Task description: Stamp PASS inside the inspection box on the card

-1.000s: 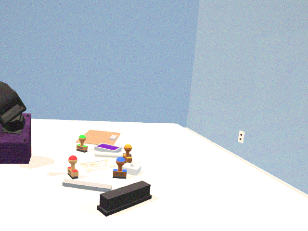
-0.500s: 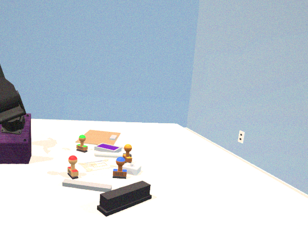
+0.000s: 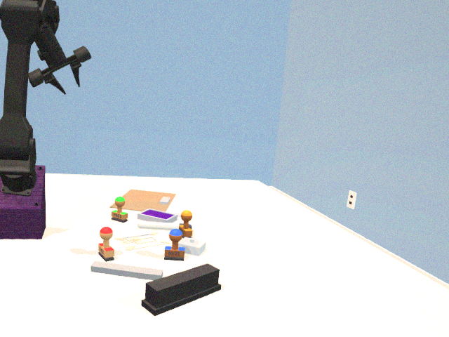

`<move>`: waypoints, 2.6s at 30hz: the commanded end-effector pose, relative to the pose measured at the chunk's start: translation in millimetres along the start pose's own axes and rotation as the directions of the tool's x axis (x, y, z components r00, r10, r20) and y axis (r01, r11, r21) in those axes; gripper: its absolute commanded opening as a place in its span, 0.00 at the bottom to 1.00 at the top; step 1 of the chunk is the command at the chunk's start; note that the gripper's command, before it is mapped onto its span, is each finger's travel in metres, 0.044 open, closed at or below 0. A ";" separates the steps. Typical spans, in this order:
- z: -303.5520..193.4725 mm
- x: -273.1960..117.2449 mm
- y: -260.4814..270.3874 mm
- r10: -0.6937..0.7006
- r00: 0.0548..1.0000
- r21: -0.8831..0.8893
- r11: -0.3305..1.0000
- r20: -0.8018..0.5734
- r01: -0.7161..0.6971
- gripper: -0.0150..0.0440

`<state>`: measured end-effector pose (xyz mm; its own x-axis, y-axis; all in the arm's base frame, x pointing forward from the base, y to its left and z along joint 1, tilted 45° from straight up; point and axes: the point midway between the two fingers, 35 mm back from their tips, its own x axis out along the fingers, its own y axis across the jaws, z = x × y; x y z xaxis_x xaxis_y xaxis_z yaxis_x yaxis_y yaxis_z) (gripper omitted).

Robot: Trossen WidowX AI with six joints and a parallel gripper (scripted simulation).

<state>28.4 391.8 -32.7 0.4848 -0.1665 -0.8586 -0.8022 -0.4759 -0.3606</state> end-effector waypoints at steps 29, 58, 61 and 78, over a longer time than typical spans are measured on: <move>-321.8 153.7 -12.4 0.510 0.778 0.882 -0.075 -0.367 0.466 0.62; -336.0 188.8 5.9 0.509 0.779 0.882 -0.076 -0.366 0.465 0.62; -337.8 192.5 8.4 0.509 0.779 0.882 -0.076 -0.367 0.465 0.62; -348.3 212.2 23.3 0.510 0.777 0.881 -0.074 -0.370 0.468 0.62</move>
<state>234.9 50.1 -92.7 0.0976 -0.6861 -0.7209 -0.0145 0.7233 -0.6904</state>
